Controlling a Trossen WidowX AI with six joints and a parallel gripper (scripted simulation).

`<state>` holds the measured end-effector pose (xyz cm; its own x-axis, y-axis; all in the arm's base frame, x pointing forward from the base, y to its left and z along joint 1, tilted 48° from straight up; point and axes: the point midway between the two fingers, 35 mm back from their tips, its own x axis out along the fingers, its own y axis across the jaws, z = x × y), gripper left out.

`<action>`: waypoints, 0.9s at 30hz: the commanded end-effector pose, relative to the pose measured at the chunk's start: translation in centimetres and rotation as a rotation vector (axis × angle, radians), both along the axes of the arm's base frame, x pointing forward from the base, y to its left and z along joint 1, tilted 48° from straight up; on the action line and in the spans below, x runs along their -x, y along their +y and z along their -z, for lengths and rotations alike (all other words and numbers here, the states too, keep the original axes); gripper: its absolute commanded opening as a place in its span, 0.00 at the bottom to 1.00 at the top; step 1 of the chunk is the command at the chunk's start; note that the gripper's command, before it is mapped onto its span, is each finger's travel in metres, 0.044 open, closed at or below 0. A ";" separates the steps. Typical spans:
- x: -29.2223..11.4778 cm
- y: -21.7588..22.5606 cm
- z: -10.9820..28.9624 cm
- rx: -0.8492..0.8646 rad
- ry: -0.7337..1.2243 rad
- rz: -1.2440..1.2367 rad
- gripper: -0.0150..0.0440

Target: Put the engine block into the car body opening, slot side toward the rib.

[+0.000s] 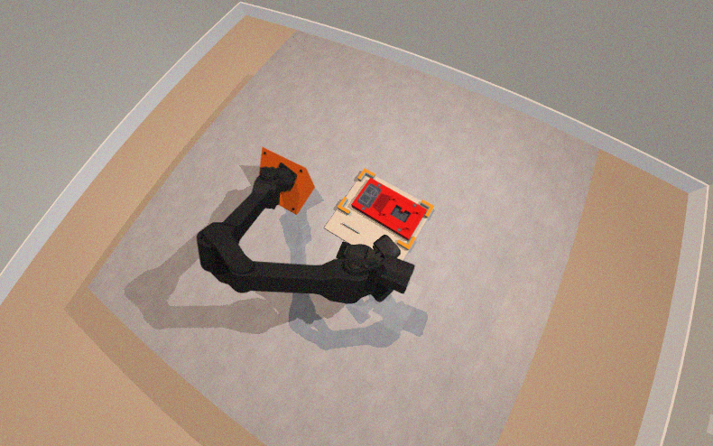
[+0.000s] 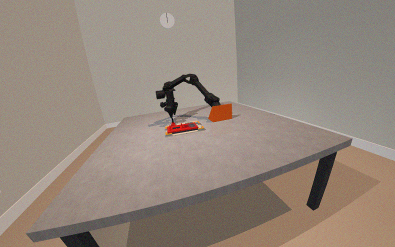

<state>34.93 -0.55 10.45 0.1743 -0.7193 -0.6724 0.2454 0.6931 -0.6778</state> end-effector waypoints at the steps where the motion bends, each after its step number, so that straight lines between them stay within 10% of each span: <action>1: 0.0 0.0 0.1 0.001 0.003 -0.002 1.00; 27: -0.3 -0.5 0.1 -0.003 -0.002 0.005 1.00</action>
<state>35.33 -0.69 10.65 0.1750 -0.7123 -0.6797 0.2547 0.6996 -0.6676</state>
